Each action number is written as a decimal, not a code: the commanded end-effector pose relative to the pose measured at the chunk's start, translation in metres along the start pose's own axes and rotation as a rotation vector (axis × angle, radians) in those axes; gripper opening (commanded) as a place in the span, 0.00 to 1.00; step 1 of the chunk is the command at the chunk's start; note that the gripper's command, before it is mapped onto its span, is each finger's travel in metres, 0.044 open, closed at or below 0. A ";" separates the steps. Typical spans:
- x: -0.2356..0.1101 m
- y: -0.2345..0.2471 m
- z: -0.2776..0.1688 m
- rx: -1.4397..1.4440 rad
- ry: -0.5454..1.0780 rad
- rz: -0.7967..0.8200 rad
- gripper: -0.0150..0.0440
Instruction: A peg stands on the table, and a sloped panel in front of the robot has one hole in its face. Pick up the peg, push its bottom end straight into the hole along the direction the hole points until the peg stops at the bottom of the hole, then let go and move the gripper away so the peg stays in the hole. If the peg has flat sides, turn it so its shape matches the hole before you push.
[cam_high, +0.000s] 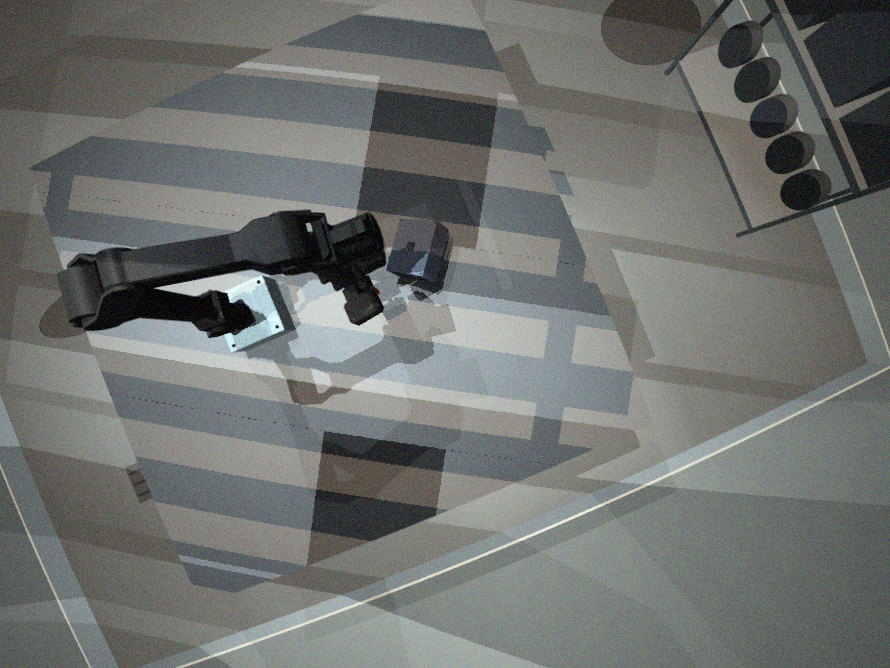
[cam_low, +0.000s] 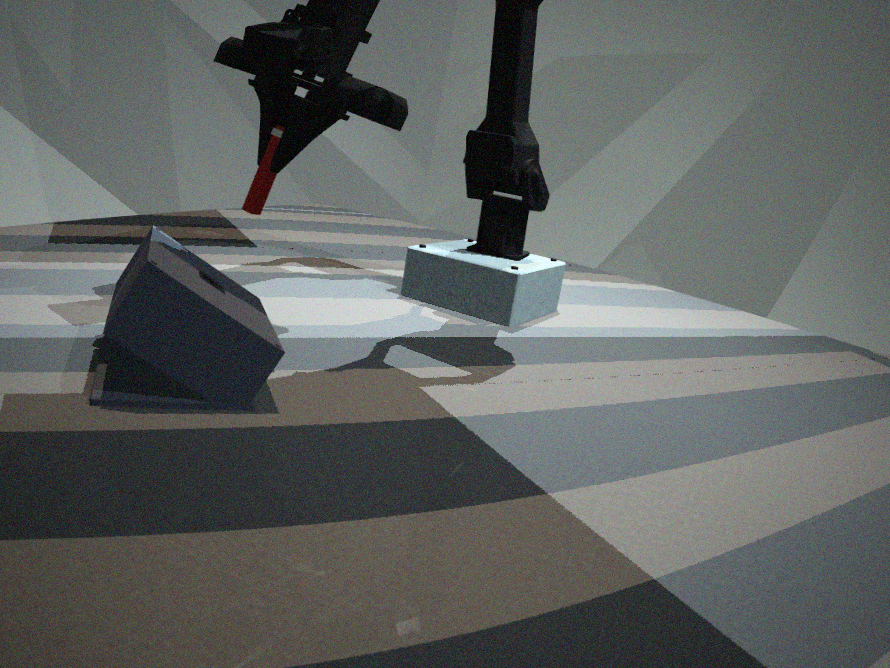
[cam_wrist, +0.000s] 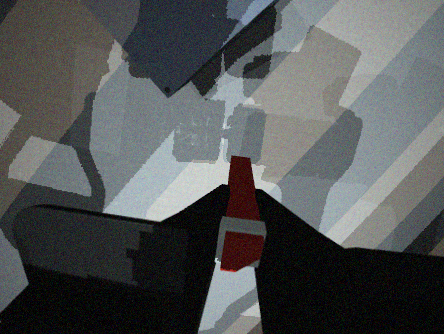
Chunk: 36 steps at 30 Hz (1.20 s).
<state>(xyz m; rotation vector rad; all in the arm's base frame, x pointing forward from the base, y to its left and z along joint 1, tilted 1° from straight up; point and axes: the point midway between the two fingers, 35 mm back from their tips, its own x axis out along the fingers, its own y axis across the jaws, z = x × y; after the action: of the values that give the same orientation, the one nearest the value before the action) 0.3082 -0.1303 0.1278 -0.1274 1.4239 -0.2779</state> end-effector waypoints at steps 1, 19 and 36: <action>-0.002 0.002 0.004 0.028 -0.011 -0.010 0.25; -0.008 0.015 0.018 0.154 -0.051 -0.035 0.25; -0.015 0.029 0.030 0.275 -0.094 -0.050 0.25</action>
<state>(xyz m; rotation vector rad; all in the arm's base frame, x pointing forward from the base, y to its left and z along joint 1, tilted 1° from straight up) 0.3359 -0.1027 0.1376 0.0360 1.2939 -0.4816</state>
